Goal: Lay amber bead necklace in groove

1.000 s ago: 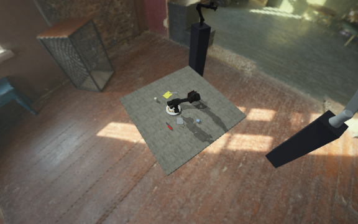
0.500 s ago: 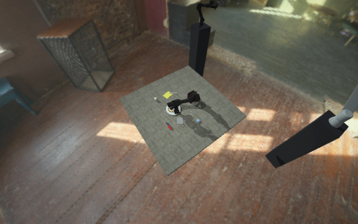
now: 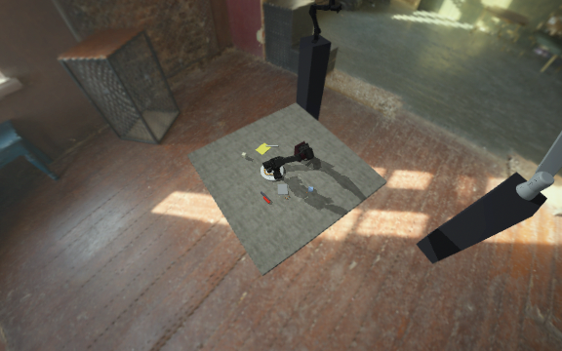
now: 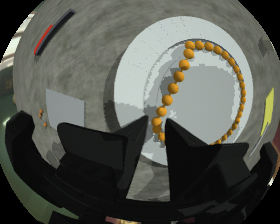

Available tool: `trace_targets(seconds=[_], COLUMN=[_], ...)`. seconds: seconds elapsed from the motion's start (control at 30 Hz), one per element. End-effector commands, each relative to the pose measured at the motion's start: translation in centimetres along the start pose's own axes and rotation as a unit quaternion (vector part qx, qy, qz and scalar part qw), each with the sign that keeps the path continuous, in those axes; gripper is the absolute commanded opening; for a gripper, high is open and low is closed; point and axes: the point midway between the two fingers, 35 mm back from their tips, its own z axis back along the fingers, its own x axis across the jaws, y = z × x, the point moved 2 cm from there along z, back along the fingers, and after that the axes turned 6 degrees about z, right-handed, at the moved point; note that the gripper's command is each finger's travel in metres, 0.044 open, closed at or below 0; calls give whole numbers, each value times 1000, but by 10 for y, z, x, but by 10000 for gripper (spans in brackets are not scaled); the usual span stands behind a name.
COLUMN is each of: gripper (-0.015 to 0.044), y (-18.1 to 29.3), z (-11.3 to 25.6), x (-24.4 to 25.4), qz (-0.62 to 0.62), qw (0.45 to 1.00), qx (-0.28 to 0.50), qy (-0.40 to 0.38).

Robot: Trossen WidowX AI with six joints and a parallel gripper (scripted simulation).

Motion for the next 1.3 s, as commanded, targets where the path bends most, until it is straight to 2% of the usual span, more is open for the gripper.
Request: trace_targets(seconds=[0.0,1.27], gripper=[0,0], y=[0,0], z=[0,5], x=[0,0], qz=[1,-2], qw=[1000,1000], qx=[0,1], qy=[0,-2])
